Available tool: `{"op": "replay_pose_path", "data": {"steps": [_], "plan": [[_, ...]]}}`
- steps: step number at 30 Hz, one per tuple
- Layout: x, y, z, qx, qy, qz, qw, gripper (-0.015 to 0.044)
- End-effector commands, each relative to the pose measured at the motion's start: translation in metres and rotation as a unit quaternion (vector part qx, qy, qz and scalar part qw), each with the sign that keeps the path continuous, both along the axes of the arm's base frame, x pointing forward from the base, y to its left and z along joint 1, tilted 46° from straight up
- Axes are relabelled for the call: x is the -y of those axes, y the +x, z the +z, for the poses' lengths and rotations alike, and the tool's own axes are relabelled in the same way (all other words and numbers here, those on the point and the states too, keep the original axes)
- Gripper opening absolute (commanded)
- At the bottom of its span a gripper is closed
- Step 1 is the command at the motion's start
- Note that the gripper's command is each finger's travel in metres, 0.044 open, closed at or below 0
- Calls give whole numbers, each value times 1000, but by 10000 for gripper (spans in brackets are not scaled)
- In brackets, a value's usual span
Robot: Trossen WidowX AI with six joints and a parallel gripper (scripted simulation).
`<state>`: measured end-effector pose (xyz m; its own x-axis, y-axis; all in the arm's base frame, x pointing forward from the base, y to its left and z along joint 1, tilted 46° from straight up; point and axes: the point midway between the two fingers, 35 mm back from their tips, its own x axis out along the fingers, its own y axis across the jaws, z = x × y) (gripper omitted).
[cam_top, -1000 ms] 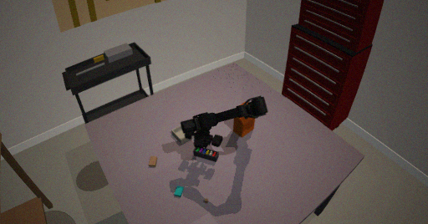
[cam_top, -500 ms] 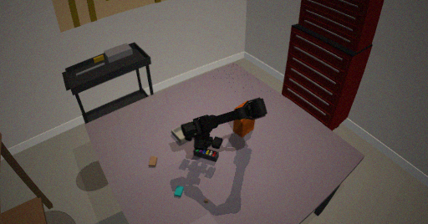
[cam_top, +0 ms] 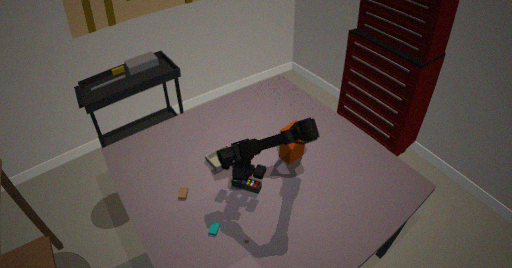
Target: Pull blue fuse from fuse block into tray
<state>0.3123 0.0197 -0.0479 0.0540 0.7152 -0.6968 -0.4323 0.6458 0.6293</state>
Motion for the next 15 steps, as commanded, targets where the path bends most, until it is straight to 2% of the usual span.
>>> {"op": "replay_pose_path", "data": {"steps": [1, 15], "plan": [[-1, 0, 0, -1, 3, -2, 1000, 69], [-8, 1, -7, -1, 3, -2, 1000, 69]]}}
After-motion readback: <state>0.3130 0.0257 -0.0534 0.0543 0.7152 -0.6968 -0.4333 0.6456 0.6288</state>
